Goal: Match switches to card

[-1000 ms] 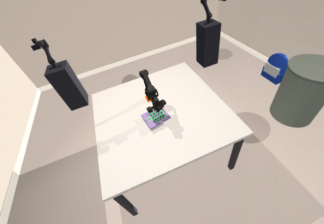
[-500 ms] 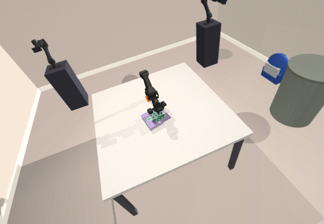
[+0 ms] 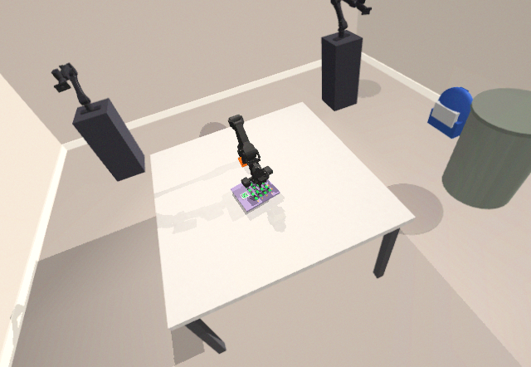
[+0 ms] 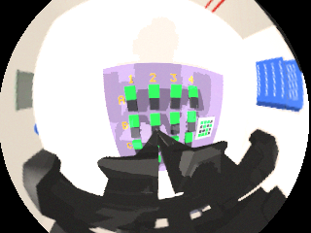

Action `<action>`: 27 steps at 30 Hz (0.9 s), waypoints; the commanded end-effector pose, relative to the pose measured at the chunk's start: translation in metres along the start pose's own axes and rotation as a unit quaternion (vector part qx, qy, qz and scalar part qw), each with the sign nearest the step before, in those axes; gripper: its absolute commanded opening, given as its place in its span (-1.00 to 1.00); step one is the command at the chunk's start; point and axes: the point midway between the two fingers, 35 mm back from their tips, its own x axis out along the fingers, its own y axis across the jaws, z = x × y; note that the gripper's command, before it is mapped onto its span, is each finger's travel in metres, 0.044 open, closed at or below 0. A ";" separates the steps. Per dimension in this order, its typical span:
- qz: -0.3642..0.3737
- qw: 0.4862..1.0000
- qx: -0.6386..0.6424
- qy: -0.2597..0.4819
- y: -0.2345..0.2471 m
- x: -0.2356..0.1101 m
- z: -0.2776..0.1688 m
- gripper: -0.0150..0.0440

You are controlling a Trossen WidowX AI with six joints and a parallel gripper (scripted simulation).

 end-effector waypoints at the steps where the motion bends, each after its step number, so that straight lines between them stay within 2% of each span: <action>1: 0.002 1.000 -0.002 -0.001 0.001 0.001 0.000 -0.49; 27: 0.002 1.000 -0.002 -0.001 0.001 0.004 0.000 -0.49</action>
